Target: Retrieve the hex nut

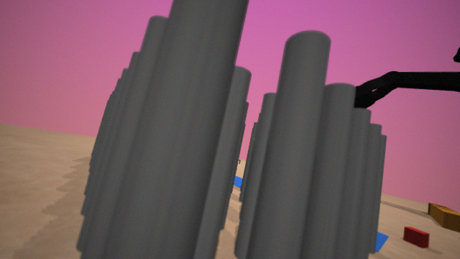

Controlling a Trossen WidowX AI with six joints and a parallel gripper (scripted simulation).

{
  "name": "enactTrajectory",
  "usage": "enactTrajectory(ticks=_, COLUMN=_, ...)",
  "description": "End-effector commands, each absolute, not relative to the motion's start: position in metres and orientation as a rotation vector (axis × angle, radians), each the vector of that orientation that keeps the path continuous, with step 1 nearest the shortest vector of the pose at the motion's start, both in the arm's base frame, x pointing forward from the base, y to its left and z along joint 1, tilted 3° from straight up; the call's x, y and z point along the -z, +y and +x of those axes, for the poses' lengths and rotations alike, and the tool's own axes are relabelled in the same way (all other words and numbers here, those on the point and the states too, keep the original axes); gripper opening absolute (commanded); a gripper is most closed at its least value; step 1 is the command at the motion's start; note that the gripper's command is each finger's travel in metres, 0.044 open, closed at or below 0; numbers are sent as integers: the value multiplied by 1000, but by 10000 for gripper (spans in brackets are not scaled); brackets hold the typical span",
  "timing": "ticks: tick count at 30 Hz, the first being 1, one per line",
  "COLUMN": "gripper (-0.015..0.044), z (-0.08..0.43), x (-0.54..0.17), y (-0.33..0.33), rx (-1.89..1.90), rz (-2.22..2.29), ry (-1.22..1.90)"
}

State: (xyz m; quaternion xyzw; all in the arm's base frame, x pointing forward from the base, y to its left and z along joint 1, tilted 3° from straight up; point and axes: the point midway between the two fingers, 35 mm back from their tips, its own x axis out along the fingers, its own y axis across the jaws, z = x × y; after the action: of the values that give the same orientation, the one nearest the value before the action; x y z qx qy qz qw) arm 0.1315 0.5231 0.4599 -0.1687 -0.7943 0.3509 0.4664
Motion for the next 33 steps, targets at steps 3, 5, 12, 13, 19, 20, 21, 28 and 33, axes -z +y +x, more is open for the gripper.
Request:
enactTrajectory(ticks=3, gripper=440, z=151, x=-459, y=521, rx=-889, rz=-429, ry=-1865)
enactTrajectory(ticks=5, gripper=440, z=178, x=-456, y=516, rx=-918, rz=-446, ry=-1749)
enactTrajectory(ticks=12, gripper=440, z=268, x=-436, y=485, rx=-951, rz=-475, ry=-1340)
enactTrajectory(ticks=13, gripper=440, z=280, x=-432, y=478, rx=-948, rz=-476, ry=-1282)
enactTrajectory(ticks=19, gripper=440, z=348, x=-399, y=430, rx=-889, rz=-464, ry=-943)
enactTrajectory(ticks=20, gripper=440, z=358, x=-393, y=421, rx=-873, rz=-459, ry=-889)
enactTrajectory(ticks=21, gripper=440, z=367, x=-386, y=411, rx=-855, rz=-454, ry=-835)
enactTrajectory(ticks=28, gripper=440, z=421, x=-333, y=330, rx=-693, rz=-401, ry=-477)
enactTrajectory(ticks=33, gripper=440, z=441, x=-289, y=262, rx=-540, rz=-350, ry=-244)
